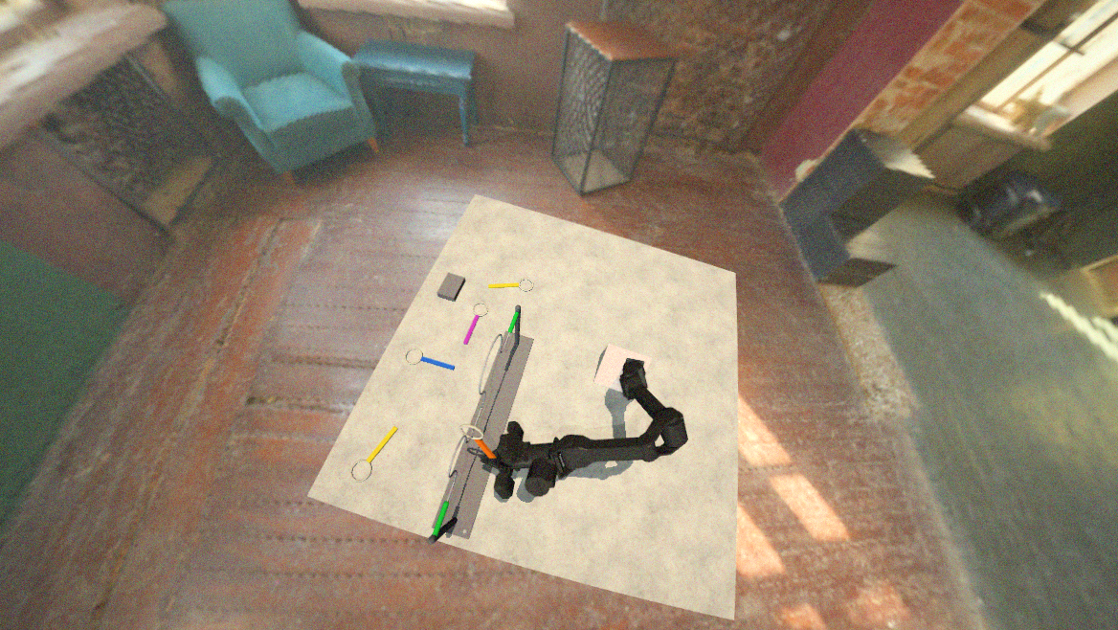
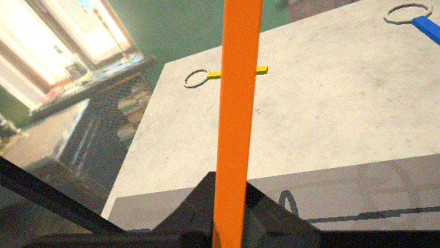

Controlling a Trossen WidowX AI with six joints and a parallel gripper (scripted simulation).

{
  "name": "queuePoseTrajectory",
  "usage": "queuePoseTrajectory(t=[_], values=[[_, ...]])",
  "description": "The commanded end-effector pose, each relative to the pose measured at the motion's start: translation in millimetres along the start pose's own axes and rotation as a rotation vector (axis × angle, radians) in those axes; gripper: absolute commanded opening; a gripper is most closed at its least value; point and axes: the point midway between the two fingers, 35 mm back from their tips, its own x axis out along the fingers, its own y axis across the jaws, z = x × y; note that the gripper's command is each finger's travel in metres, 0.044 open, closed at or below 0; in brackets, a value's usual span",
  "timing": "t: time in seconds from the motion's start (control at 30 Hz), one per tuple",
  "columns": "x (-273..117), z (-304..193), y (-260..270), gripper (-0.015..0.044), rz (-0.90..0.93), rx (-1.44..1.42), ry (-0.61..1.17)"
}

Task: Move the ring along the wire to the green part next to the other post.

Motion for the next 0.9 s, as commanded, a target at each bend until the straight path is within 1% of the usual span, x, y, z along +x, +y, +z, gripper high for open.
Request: queuePoseTrajectory(t=[0.0, 0.4, 0.87], values=[[-4, 2, -9, -0.015, -0.028, -0.068, 0.006], [-12, 8, -43, -0.015, -0.128, -0.241, 0.028], [-18, 15, -65, -0.015, -0.174, -0.32, 0.037]])
